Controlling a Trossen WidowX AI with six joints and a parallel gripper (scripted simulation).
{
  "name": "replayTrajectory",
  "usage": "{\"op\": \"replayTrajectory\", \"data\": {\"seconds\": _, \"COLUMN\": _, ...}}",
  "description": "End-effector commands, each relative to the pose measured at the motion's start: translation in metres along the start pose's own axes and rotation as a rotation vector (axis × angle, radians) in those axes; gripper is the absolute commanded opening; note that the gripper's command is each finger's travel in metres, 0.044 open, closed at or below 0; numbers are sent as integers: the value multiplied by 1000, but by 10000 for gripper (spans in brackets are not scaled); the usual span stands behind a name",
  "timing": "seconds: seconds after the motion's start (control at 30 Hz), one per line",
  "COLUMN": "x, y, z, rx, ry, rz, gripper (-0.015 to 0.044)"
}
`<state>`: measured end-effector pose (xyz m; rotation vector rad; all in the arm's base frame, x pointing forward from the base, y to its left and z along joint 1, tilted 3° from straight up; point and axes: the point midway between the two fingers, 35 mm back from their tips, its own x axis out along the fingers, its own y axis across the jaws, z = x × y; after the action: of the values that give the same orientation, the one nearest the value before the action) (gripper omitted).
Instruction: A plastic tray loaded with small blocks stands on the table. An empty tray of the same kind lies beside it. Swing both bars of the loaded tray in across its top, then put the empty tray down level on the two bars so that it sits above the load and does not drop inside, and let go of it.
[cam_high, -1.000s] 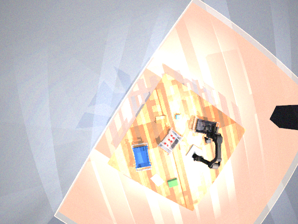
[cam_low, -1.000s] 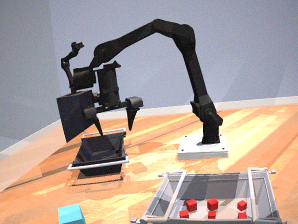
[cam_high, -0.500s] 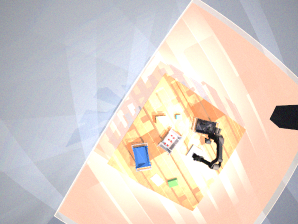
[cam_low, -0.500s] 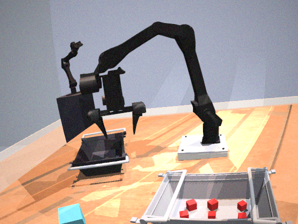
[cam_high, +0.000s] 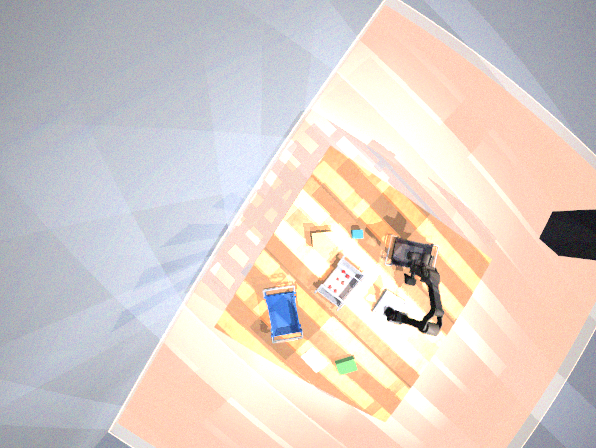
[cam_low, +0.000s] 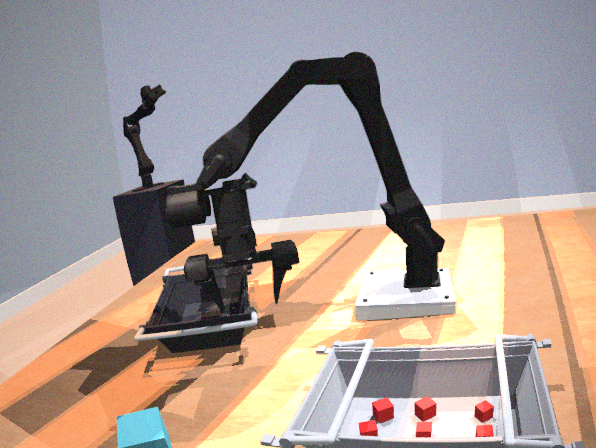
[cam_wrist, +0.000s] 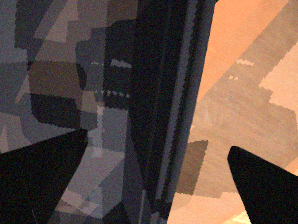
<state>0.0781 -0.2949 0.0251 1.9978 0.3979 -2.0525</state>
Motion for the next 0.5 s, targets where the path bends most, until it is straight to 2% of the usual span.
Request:
{"op": "replayTrajectory", "data": {"seconds": 0.0, "x": 8, "y": -2, "z": 0, "rx": 1, "ry": -1, "rz": -3, "gripper": 440}}
{"op": "replayTrajectory", "data": {"seconds": 0.07, "x": 8, "y": -2, "z": 0, "rx": 1, "ry": -1, "rz": -3, "gripper": 440}}
{"op": "replayTrajectory", "data": {"seconds": 0.47, "x": 8, "y": -2, "z": 0, "rx": 1, "ry": -1, "rz": -3, "gripper": 264}}
